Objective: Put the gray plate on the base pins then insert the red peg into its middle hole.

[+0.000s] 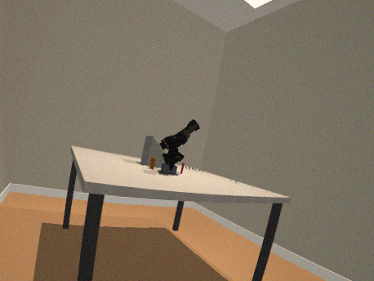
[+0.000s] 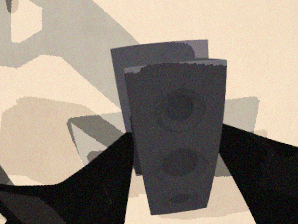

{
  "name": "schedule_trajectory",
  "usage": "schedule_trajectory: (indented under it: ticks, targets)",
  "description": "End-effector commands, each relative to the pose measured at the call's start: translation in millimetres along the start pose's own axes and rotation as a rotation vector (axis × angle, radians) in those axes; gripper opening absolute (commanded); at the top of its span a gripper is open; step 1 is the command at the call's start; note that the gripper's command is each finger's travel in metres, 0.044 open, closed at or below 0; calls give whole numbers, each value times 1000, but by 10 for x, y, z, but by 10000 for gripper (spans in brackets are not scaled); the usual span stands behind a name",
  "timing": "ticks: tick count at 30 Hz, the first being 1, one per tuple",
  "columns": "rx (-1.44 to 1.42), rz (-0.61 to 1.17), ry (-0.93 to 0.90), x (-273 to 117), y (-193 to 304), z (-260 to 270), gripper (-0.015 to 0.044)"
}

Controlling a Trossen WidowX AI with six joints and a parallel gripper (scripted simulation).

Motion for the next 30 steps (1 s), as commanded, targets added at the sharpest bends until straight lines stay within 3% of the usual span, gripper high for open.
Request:
schedule_trajectory:
  ticks: [1,4,9,16,26,30]
  targets:
    - [-1,0,0,0,-1,0,367]
    - [-1,0,0,0,-1,0,440]
    - [0,2,0,-100,4,-19,440]
    - [4,5,-5,-1146,4,-22,440]
    - [18,5,-5,-1175,11,-60,440]
    - [307,9,-5,-1209,-214,58,440]
Point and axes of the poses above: the point midway between the two fingers, 35 mm back from their tips, its own x axis out along the fingers, its own z axis across the jaws, y = z × x, the point moved 9 cm from there along -x, back along the fingers, and after that the axes turned 8 degrees about x, right-handed, at the moved point
